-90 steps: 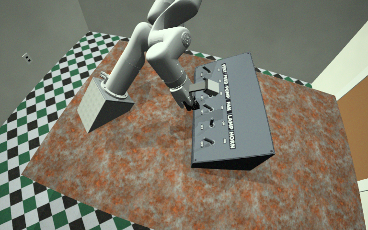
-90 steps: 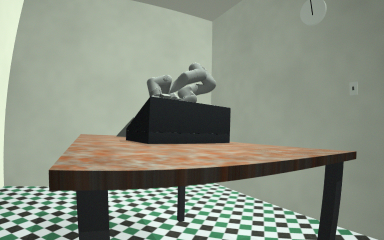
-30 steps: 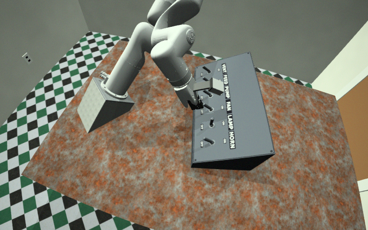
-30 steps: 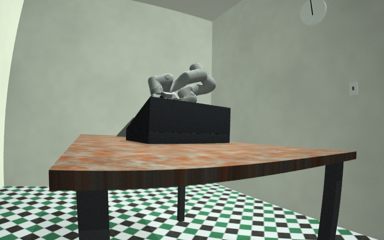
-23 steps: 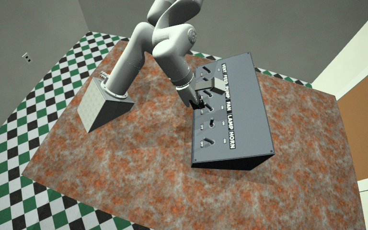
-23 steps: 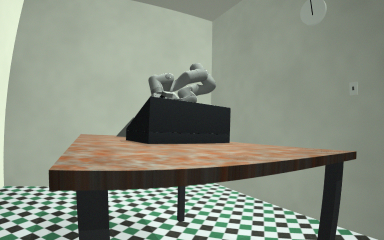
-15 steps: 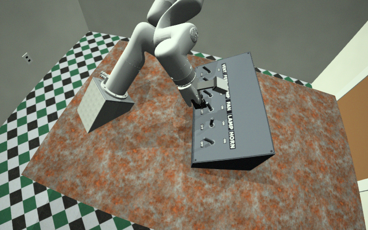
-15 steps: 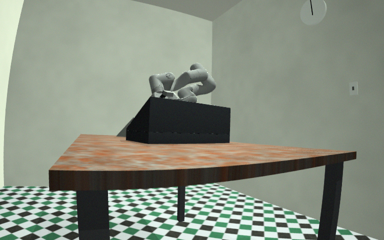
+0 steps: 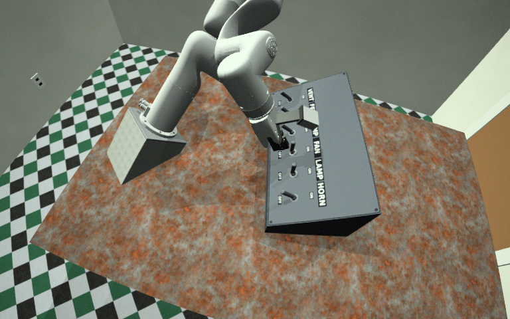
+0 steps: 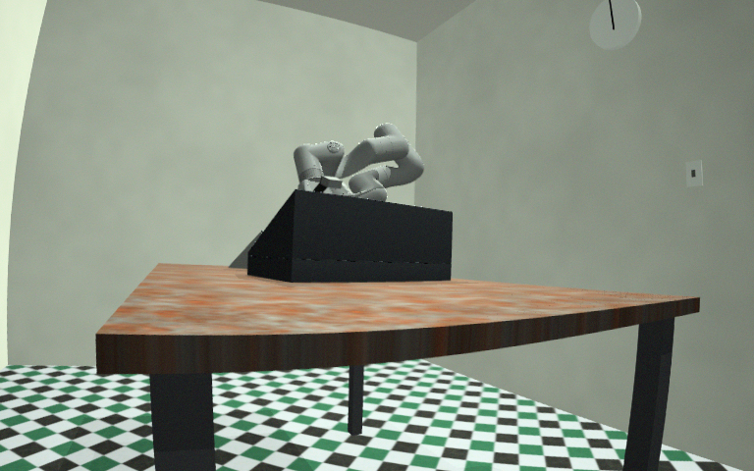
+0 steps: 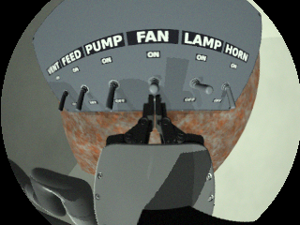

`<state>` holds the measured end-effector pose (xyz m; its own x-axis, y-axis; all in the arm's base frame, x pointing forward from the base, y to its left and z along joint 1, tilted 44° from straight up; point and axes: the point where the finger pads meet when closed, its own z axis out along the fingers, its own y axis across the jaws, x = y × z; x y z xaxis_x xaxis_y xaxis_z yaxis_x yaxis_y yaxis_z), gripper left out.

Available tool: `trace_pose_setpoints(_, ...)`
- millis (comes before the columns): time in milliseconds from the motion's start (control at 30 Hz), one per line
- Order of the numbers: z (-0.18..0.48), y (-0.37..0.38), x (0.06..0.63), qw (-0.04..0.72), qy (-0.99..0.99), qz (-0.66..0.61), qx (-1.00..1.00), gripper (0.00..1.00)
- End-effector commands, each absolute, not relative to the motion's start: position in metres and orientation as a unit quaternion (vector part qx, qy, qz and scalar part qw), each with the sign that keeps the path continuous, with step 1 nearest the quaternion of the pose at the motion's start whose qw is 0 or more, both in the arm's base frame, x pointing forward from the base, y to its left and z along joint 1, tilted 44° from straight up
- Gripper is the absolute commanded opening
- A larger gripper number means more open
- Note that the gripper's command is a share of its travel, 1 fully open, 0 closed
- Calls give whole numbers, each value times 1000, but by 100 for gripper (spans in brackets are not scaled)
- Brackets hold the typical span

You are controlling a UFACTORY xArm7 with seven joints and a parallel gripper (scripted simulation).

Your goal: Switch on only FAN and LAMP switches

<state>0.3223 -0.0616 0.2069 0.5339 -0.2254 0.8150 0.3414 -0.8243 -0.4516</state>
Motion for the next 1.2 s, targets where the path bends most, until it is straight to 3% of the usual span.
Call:
trace_pose_setpoints(0,209,-63,323,293,-35,-482,-825,0)
trace_pose_setpoints(1167,198,-60,317,293,-35,-482,-825,0)
